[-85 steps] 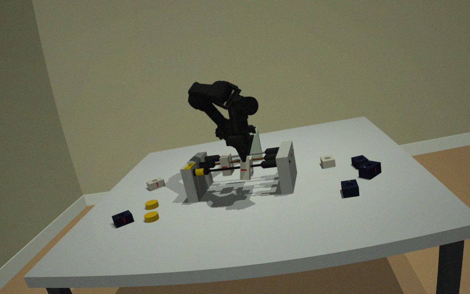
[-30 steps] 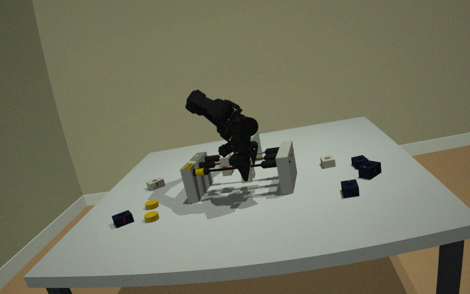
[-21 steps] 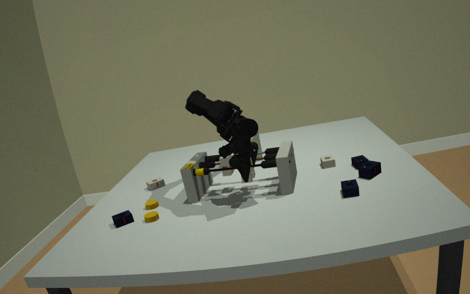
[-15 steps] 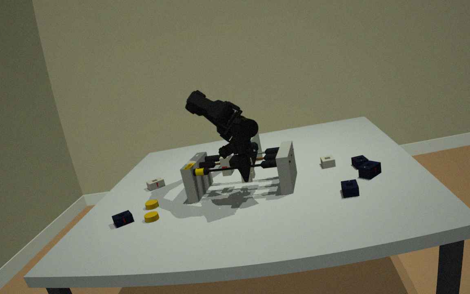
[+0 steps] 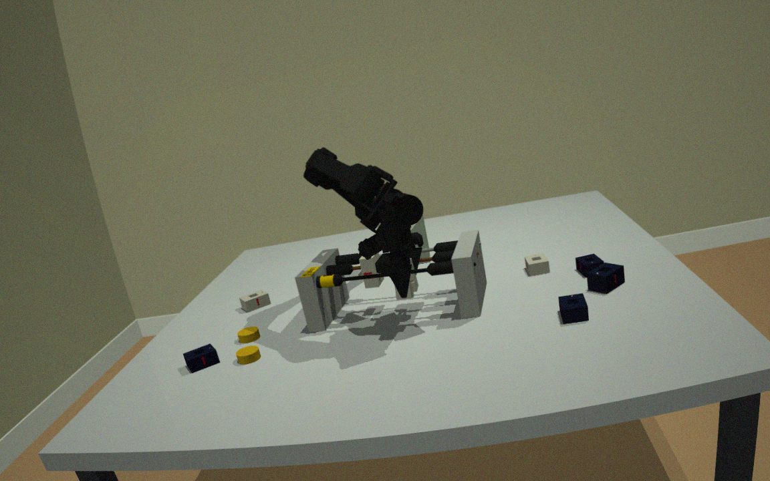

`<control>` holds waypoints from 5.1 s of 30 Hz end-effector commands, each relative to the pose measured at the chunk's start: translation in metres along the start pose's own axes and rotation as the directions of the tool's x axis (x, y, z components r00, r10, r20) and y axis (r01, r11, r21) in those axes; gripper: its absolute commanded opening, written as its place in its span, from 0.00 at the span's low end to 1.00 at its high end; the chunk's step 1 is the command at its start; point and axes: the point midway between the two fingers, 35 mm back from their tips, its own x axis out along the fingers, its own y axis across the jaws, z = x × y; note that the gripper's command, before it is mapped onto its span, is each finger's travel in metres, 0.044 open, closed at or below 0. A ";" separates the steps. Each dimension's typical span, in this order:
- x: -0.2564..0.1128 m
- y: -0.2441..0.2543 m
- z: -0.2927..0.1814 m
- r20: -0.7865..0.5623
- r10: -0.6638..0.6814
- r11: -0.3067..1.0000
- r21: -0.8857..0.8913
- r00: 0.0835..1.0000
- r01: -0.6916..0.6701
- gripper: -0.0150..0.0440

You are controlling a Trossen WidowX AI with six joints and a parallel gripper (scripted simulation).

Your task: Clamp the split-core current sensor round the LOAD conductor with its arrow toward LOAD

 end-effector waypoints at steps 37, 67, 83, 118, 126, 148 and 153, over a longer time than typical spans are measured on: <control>0.000 0.000 0.000 0.000 0.000 1.000 0.000 1.000 0.000 0.25; -0.012 0.001 -0.001 0.000 0.167 0.986 -0.006 0.986 -0.167 0.25; -0.015 0.000 -0.002 -0.002 0.211 0.977 -0.004 0.977 -0.211 0.25; -0.015 0.000 -0.002 0.000 0.211 0.978 -0.007 0.978 -0.211 0.69; -0.015 0.000 -0.002 0.000 0.211 0.978 -0.007 0.978 -0.211 0.60; -0.017 -0.001 -0.002 -0.002 0.148 0.989 -0.007 0.989 -0.148 0.25; -0.017 -0.002 -0.002 -0.001 0.103 0.995 -0.006 0.995 -0.103 0.25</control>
